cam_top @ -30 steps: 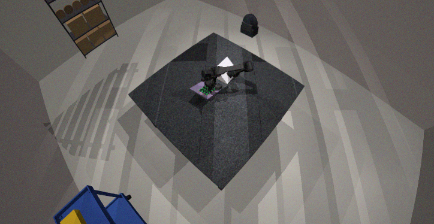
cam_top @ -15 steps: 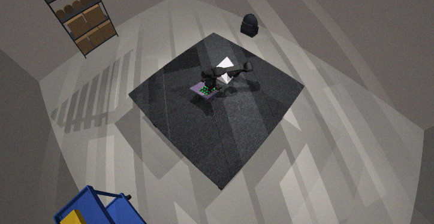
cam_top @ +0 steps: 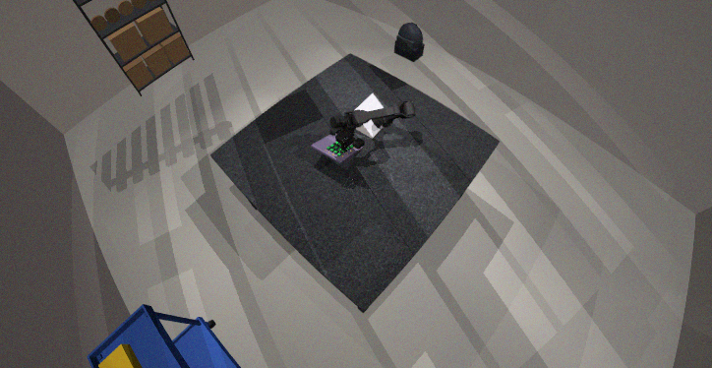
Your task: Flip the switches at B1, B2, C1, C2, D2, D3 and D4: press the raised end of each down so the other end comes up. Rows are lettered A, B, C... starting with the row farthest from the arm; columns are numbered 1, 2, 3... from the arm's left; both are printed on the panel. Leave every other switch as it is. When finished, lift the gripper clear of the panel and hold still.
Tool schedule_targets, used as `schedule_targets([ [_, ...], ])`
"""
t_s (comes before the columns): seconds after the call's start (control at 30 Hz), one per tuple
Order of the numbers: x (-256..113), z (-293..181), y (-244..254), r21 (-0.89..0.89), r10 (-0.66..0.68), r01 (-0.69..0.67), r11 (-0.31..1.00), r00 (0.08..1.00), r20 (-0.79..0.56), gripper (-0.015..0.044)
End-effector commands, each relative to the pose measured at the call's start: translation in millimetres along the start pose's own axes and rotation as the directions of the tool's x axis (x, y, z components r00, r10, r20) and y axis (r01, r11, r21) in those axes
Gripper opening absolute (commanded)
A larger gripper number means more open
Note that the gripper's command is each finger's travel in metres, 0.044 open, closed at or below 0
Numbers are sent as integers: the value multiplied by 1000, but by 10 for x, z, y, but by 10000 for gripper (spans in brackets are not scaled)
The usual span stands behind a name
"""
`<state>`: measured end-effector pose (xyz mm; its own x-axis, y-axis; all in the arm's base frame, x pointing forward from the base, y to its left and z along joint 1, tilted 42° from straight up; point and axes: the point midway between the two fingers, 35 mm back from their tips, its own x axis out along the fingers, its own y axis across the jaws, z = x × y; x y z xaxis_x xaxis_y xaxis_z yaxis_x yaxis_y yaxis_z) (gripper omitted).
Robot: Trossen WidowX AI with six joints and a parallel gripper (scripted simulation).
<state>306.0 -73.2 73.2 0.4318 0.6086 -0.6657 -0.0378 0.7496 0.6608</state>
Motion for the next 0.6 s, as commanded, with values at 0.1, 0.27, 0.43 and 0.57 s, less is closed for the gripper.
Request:
schedule_targets([
  [0.1, 11, 6, 3, 4, 4, -4, 1000, 1000, 4, 0],
  [0.27, 18, 6, 3, 4, 4, -4, 1000, 1000, 4, 0],
  [0.43, 25, 7, 3, 4, 4, -4, 1000, 1000, 4, 0],
  [0.57, 30, 7, 4, 4, 4, -4, 1000, 1000, 4, 0],
])
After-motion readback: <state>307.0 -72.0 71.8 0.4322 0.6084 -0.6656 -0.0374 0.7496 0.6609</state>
